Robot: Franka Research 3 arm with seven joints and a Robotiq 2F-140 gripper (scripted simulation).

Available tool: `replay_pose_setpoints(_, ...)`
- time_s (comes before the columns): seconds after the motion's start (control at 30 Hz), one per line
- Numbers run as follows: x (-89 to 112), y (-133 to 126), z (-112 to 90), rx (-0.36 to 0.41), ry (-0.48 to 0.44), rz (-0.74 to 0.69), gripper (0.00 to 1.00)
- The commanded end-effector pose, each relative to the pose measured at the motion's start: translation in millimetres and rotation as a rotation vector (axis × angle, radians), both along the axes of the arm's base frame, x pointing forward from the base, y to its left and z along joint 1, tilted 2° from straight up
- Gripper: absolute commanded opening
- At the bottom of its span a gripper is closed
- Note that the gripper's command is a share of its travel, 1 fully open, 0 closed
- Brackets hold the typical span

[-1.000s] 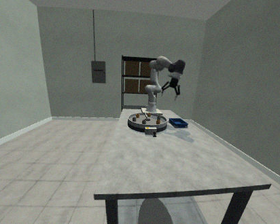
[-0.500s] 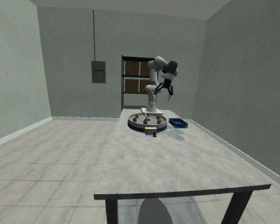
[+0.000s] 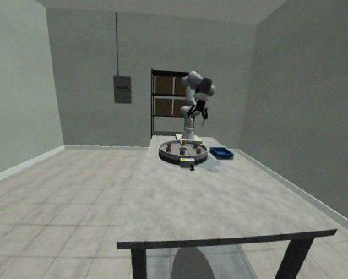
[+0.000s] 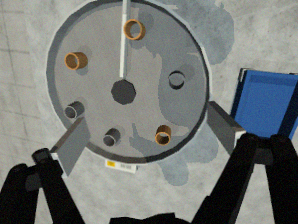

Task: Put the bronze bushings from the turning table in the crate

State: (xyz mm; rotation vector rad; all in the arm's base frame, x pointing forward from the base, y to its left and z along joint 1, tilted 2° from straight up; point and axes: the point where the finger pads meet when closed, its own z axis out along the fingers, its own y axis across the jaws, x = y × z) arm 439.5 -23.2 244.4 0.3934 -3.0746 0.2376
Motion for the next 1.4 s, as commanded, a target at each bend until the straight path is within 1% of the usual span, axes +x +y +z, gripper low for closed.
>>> replay_pose_setpoints(0.0, -6.3, -12.8, -5.0, 0.027, 0.014, 0.165, 1.0)
replay_pose_setpoints(0.07, -10.1, -16.7, -7.5, 0.033, 0.017, 0.182, 1.0)
replay_pose_setpoints(0.17, -10.1, -16.7, -7.5, 0.033, 0.017, 0.182, 1.0)
replay_pose_setpoints(0.2, -19.5, -25.7, -13.7, 0.05, 0.023, 0.225, 1.0)
replay_pose_setpoints(0.3, -27.5, -32.3, -19.1, 0.065, 0.027, 0.26, 1.0)
replay_pose_setpoints(0.47, -27.5, -32.3, -19.1, 0.065, 0.027, 0.26, 1.0)
replay_pose_setpoints(0.5, -41.3, -41.9, -28.6, 0.092, 0.032, 0.322, 1.0)
replay_pose_setpoints(0.53, -43.7, -43.4, -30.4, 0.097, 0.032, 0.334, 1.0)
replay_pose_setpoints(0.73, -43.7, -43.4, -30.4, 0.097, 0.032, 0.334, 1.0)
replay_pose_setpoints(0.77, -58.0, -50.6, -40.7, 0.126, 0.034, 0.399, 1.0)
replay_pose_setpoints(1.37, -58.0, -50.6, -40.7, 0.126, 0.034, 0.399, 1.0)
